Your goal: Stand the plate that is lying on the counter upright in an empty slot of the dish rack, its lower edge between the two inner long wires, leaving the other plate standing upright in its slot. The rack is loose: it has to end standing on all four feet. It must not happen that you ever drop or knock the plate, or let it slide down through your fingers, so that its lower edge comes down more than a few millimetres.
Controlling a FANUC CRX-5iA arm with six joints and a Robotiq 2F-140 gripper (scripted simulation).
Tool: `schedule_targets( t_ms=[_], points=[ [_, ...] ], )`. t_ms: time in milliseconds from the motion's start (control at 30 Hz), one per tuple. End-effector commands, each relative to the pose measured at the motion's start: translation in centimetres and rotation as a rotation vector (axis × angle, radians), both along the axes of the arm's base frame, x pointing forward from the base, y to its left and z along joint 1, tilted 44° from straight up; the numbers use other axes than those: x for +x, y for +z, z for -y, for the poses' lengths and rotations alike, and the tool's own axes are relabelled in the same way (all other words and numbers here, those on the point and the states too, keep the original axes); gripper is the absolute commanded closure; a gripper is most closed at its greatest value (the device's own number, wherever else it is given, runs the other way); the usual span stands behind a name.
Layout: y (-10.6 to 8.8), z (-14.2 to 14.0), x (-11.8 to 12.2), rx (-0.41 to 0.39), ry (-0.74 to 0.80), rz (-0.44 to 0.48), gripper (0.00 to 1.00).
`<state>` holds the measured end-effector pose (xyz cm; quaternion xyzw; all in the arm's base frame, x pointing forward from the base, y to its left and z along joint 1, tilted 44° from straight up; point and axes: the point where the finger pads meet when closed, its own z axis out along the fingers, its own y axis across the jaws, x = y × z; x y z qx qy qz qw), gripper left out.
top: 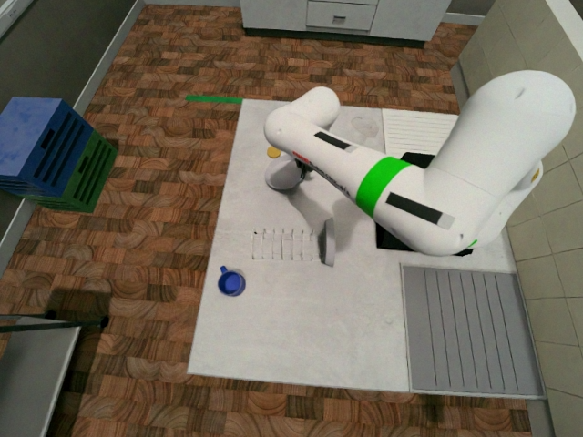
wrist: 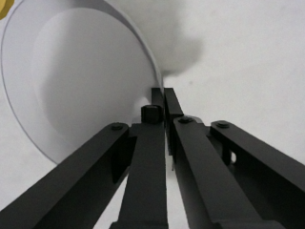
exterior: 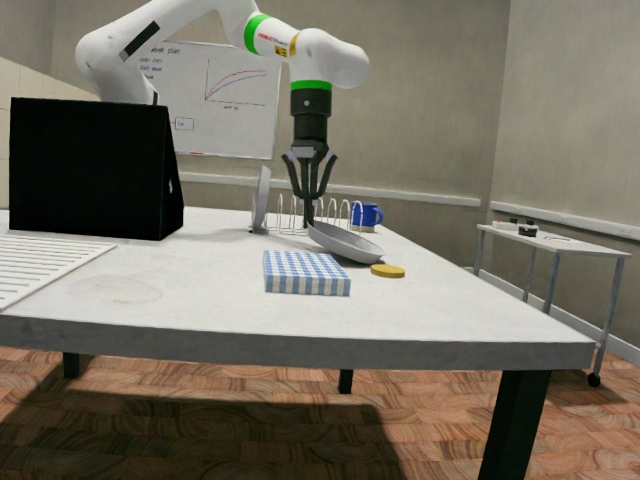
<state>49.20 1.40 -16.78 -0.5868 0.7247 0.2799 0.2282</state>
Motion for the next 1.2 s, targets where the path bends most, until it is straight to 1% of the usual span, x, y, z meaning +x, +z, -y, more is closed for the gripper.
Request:
schedule_targets(
  t_ms=[0, 633, 1167],
  points=[
    [0.5, 0.6, 0.7, 0.016, 0.043, -0.047, 0.9],
    [1.5, 2.1, 2.5, 0.048, 0.148, -0.161, 0.9],
    [1.9, 2.6, 3.1, 0.058, 0.179, -0.194, 0.9]
  ],
)
